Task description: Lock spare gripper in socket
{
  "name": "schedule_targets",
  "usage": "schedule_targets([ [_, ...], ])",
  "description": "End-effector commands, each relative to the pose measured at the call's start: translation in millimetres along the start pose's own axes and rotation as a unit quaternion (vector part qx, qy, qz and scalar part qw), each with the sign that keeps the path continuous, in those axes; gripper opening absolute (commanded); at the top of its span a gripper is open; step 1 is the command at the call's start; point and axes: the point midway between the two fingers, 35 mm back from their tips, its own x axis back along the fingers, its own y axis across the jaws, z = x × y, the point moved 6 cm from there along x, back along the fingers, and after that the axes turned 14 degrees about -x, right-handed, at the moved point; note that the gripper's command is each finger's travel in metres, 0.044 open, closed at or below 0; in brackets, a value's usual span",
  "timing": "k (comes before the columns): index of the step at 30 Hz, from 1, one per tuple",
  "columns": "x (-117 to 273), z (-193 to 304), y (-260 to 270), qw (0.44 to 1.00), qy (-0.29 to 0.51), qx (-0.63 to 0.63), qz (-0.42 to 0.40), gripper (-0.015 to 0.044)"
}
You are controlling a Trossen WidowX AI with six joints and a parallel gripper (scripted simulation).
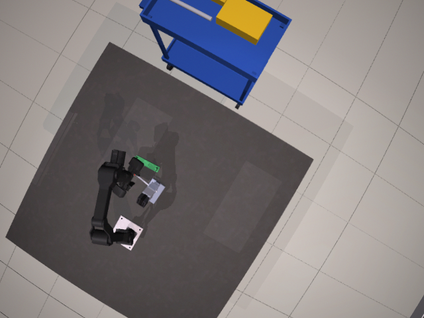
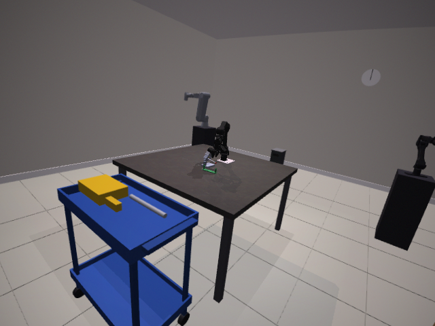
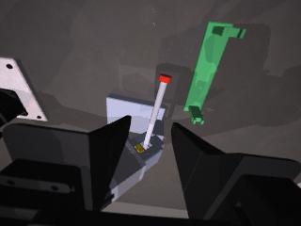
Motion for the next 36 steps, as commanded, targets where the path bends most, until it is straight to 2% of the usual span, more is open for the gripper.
schedule_targets([
  [1, 8, -4, 1, 1.0, -0.001, -0.001, 0.0, 0.02],
  [9, 25, -10, 3, 1.0, 0.001, 0.002, 0.0, 0.02],
  [18, 19, -7, 2, 1.0, 0.001, 0.003, 0.001, 0.0436],
  [36, 19, -7, 2, 1.0, 0.001, 0.003, 0.001, 0.044],
])
